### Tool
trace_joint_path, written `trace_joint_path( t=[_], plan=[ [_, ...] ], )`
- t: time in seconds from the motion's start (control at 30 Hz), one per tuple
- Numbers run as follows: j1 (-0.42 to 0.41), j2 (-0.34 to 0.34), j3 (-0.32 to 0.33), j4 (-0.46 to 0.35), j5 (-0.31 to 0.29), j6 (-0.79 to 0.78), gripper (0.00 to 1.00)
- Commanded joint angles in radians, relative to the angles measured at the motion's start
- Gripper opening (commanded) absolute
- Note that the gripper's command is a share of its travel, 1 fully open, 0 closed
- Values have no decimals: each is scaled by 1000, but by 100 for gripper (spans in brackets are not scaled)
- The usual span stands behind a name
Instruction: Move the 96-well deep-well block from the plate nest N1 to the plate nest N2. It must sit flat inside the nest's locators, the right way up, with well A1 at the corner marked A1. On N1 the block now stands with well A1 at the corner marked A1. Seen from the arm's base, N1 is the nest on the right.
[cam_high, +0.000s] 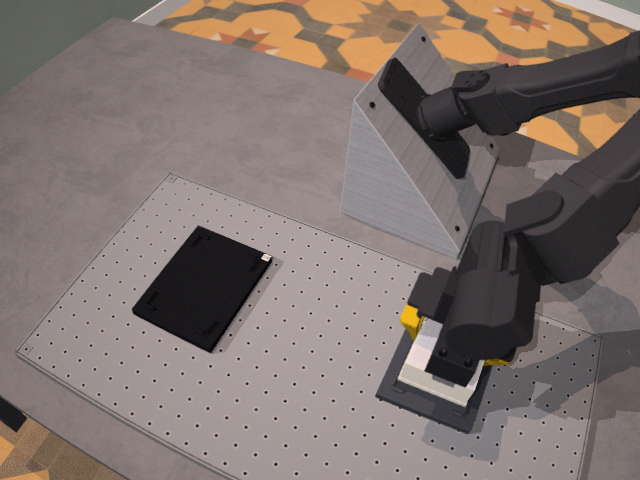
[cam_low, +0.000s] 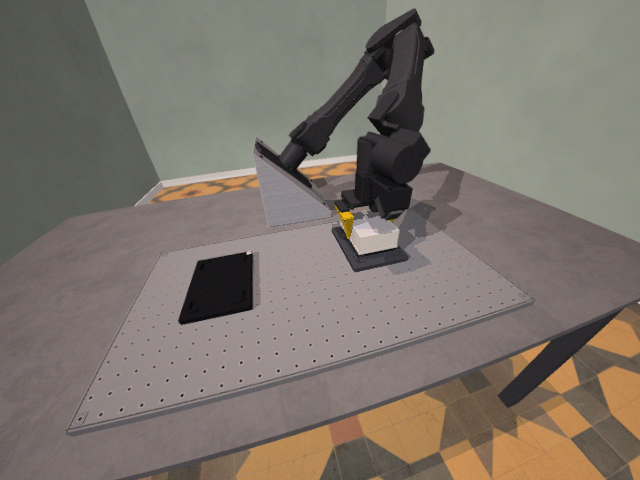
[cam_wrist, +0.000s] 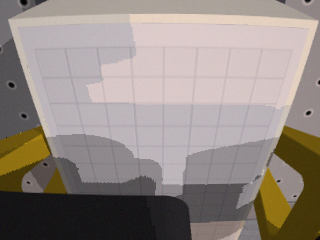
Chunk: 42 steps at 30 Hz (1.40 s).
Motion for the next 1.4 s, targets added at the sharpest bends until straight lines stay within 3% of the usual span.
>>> trace_joint_path(
  t=[0.0, 1.37],
  plan=[
    [-3, -2, -1, 45, 2, 29, 0],
    [13, -8, -26, 79, 4, 51, 0]
  ],
)
